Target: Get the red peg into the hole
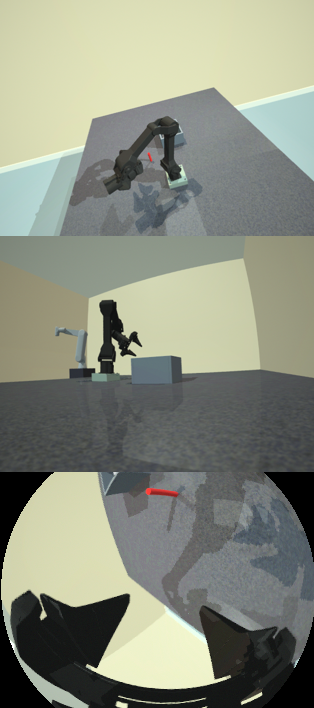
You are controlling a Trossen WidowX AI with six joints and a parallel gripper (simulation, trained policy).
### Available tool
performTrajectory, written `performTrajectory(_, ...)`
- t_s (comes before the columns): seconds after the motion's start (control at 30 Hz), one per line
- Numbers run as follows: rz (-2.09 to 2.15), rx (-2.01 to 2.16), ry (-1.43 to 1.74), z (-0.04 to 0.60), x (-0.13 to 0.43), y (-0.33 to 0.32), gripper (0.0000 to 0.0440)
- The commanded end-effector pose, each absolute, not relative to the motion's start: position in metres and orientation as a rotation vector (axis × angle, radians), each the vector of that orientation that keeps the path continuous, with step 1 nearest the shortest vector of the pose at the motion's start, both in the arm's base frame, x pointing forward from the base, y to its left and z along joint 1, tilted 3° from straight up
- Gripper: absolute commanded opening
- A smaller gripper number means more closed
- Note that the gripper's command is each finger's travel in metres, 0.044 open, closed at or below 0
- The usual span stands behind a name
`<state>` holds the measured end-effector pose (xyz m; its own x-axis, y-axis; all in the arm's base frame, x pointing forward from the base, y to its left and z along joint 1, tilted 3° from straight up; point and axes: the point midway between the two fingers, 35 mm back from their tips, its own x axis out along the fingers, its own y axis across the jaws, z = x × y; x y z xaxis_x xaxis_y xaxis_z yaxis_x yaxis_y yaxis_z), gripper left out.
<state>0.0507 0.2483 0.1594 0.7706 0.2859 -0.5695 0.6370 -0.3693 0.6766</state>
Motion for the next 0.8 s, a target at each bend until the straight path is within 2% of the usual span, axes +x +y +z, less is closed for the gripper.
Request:
performTrajectory(0.0, -0.461, 1.996, 0.702, 0.161, 0.051, 0.250, 0.0420)
performTrajectory(0.07, -0.500, 2.056, 0.711, 0.165, 0.052, 0.253, 0.0440)
performTrajectory(0.77, -0.967, 2.650, 0.759, 0.211, 0.071, 0.276, 0.0440)
